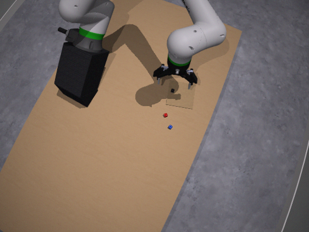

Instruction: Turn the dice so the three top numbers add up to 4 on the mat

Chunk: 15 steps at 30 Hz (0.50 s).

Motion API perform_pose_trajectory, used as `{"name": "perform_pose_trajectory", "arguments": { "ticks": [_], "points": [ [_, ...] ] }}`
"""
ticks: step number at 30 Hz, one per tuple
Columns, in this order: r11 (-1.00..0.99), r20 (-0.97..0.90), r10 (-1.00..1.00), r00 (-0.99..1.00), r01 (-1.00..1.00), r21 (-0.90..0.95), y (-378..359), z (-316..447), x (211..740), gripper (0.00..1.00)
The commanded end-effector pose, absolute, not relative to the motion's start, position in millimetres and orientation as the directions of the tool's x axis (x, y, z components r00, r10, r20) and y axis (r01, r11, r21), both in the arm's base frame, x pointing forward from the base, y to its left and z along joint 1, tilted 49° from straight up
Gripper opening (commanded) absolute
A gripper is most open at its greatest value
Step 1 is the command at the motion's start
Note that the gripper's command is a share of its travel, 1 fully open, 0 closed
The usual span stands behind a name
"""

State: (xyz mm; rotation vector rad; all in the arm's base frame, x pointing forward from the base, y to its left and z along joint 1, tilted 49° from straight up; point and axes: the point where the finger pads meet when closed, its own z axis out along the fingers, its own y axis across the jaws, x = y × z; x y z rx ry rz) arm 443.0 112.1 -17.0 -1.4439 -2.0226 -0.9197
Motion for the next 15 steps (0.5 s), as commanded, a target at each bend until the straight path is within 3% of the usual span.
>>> {"name": "perform_pose_trajectory", "arguments": {
  "ticks": [1,15],
  "points": [
    [0.313,0.667,0.571,-0.478,0.878,0.362,107,-25,446,1.0],
    [0.506,0.48,0.411,-0.775,0.632,0.587,95,-43,453,1.0]
  ]
}}
